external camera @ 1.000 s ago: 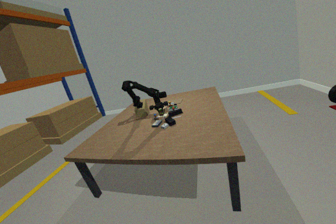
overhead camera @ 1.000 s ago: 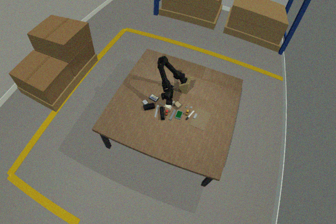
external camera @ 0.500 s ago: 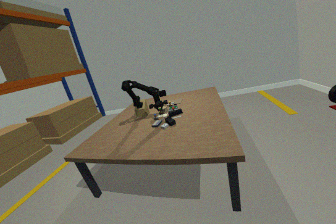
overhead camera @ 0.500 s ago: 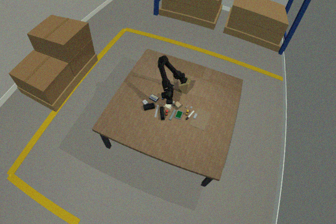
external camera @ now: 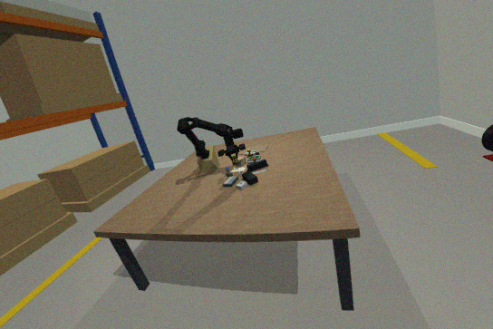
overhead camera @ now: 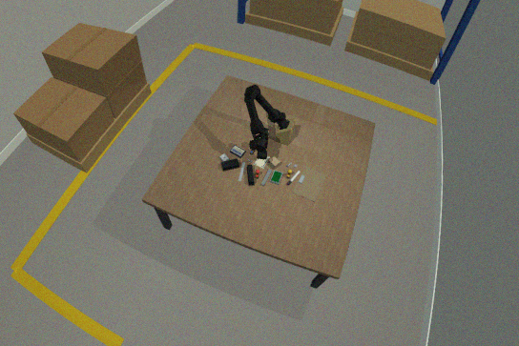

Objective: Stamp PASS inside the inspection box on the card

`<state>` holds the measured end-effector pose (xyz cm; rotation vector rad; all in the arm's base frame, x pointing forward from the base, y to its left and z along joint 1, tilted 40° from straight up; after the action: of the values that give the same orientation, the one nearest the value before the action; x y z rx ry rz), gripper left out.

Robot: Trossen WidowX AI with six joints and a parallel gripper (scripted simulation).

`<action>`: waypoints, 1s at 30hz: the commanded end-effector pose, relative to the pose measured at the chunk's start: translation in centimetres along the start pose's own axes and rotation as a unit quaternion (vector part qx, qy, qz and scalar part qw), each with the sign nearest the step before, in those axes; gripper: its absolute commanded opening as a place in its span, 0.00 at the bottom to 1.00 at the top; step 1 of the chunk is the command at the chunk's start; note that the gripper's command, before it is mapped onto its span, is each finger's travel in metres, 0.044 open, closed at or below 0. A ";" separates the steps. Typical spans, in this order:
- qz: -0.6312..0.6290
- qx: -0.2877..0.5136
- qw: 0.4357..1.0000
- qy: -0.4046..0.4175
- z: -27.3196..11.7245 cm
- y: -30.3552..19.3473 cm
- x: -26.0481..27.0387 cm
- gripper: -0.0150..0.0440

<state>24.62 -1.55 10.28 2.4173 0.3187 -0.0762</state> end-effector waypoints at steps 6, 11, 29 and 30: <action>0.004 -0.002 1.000 0.004 -1.6 0.2 0.0 0.25; 0.004 -0.002 1.000 0.004 -2.4 0.2 -0.1 0.25; 0.002 0.011 1.000 0.009 -3.2 -6.6 0.8 0.25; 0.002 0.011 1.000 0.009 -3.2 -7.1 0.7 0.25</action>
<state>23.92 4.70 9.19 2.4360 0.3206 -0.0499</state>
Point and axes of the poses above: the point midway between the two fingers, 35 mm back from their tips, its own z axis out along the fingers, its own x axis across the jaws, y = z × x, the point moved 9 cm from there along -z, back along the fingers, and after that the axes turned 2 degrees about z, right-handed, at the moved point
